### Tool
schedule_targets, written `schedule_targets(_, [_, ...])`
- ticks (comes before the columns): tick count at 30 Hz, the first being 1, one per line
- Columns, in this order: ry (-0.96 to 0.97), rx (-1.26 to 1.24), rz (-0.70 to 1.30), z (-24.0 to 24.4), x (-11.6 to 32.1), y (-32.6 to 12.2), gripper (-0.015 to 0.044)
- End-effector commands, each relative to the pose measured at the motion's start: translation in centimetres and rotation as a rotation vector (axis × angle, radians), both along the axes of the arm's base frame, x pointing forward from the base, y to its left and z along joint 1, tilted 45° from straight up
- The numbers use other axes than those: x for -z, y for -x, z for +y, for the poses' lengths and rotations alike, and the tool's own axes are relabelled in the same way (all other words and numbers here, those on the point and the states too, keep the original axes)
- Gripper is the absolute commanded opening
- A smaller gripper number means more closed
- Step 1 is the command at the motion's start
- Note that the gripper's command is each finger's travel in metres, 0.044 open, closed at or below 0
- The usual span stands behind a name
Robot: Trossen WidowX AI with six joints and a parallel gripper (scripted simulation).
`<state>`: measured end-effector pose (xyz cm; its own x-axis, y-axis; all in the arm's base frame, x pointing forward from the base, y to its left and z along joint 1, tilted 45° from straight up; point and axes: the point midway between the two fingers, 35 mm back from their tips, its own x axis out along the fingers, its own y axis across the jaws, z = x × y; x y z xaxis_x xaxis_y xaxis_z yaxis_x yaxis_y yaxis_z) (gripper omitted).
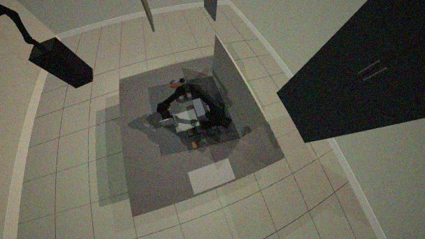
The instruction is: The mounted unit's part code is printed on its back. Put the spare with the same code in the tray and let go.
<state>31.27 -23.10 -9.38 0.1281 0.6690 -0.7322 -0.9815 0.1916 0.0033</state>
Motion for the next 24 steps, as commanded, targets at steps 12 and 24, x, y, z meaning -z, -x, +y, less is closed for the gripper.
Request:
schedule_targets(12, [-0.007, 0.008, 0.004, 0.9, 0.8, -0.1, 0.0000])
schedule_targets(24, [-0.008, 0.008, 0.004, 1.5, 1.5, -0.2, 0.0000])
